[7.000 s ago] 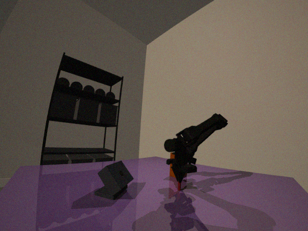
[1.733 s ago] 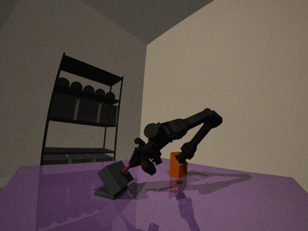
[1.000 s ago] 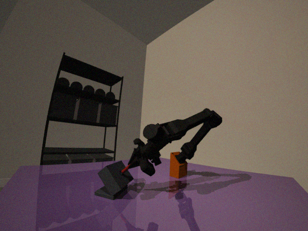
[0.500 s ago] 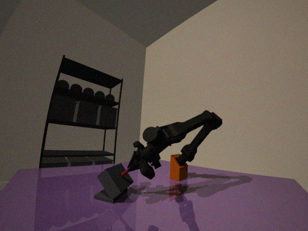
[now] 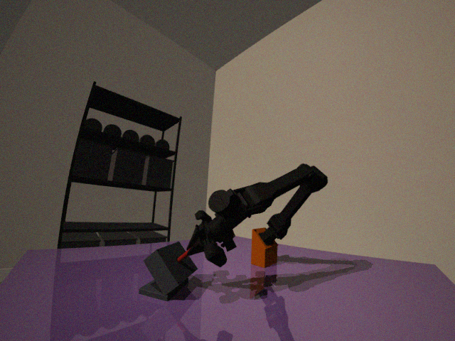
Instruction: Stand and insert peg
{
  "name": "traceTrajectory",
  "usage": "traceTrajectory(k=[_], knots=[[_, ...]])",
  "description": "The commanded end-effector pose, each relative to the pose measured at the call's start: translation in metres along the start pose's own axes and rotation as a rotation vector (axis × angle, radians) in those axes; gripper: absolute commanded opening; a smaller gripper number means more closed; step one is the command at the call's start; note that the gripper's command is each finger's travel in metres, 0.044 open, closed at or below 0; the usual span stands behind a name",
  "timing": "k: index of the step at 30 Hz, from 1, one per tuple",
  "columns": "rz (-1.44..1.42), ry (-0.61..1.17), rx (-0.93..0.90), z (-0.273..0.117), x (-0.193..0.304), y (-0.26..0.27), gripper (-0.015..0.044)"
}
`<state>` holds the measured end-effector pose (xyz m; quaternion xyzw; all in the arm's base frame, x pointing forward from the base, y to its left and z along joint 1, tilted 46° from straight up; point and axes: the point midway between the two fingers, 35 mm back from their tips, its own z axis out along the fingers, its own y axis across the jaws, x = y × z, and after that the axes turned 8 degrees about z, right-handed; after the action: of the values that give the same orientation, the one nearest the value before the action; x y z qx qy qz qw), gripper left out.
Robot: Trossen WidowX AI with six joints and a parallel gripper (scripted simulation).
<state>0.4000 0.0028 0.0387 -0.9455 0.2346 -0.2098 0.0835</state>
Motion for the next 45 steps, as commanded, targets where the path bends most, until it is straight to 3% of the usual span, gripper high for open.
traceTrajectory(k=[1, 44, 45], knots=[[-0.001, -0.003, -0.001, 0.004, -0.001, 0.000, 0.0000], [-0.004, -0.007, -0.001, 0.023, 0.000, -0.001, 0.0000], [-0.004, -0.007, -0.001, 0.023, 0.000, -0.001, 0.0026]])
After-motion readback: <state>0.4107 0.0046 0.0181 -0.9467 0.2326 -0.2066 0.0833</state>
